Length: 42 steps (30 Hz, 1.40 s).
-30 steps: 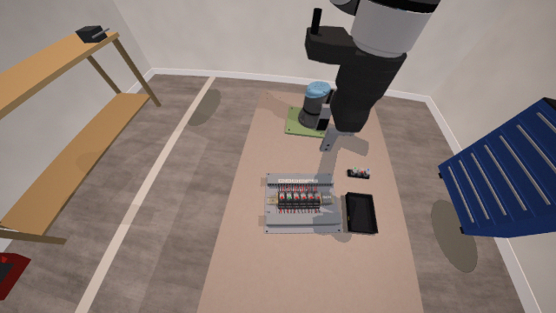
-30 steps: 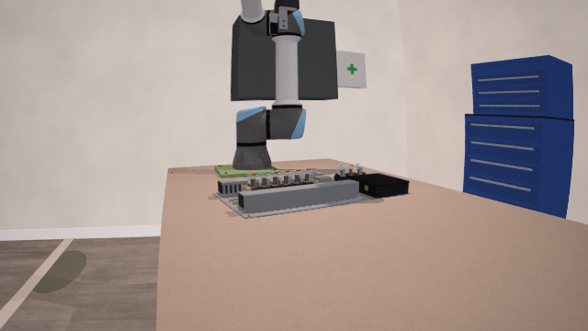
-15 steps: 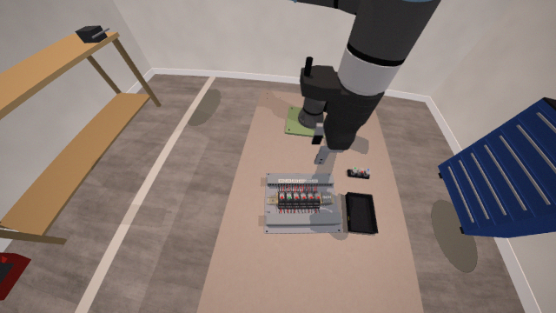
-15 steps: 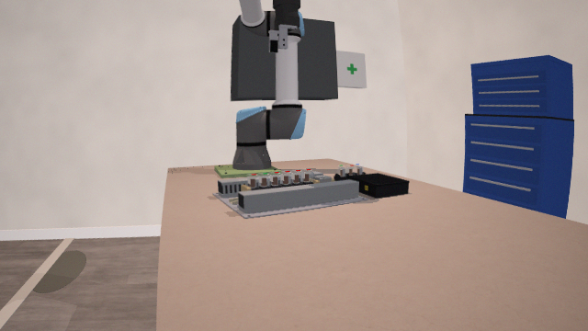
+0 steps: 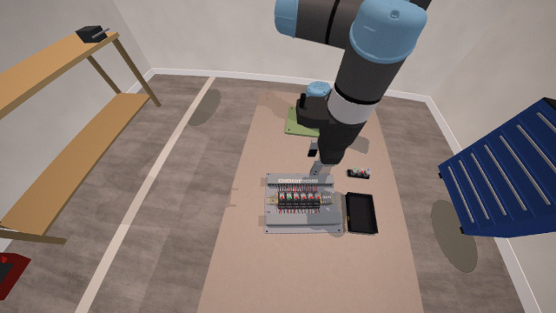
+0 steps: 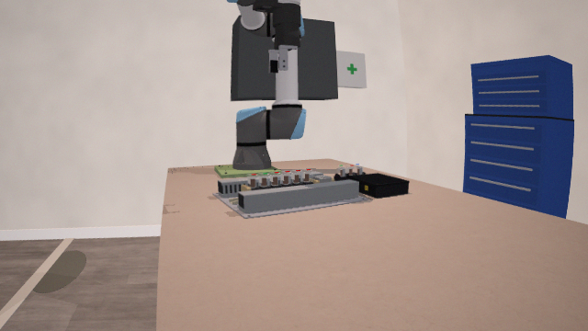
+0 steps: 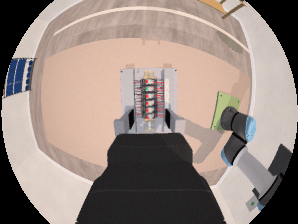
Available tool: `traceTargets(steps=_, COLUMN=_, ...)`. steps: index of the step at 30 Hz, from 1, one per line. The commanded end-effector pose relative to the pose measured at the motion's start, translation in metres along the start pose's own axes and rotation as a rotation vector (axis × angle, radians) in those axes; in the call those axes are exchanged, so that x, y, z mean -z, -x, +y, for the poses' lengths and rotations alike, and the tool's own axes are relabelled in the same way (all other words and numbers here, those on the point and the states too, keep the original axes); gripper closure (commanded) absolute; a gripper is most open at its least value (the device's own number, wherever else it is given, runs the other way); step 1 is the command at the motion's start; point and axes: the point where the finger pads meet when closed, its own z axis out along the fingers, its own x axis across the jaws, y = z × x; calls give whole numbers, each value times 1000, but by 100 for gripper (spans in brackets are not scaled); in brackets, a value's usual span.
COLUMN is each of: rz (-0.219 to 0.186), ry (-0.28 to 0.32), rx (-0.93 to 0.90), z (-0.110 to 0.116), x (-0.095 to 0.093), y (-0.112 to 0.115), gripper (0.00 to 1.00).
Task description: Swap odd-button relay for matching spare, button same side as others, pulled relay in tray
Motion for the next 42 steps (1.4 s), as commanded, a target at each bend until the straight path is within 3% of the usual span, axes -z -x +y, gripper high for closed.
traceTargets(steps=1, rz=-4, ry=-2, rx=0, z=0, x=-1, y=1, gripper=0)
traceTargets(steps=6, rz=-4, ry=-2, rx=0, z=0, x=-60, y=1, gripper=0)
traceTargets(steps=18, rz=-4, ry=-2, rx=0, z=0, x=-60, y=1, gripper=0)
traceTargets(steps=23, rz=-4, ry=-2, rx=0, z=-1, x=-118, y=1, gripper=0)
traceTargets(steps=42, rz=-4, ry=-2, rx=0, z=-1, x=-126, y=2, gripper=0)
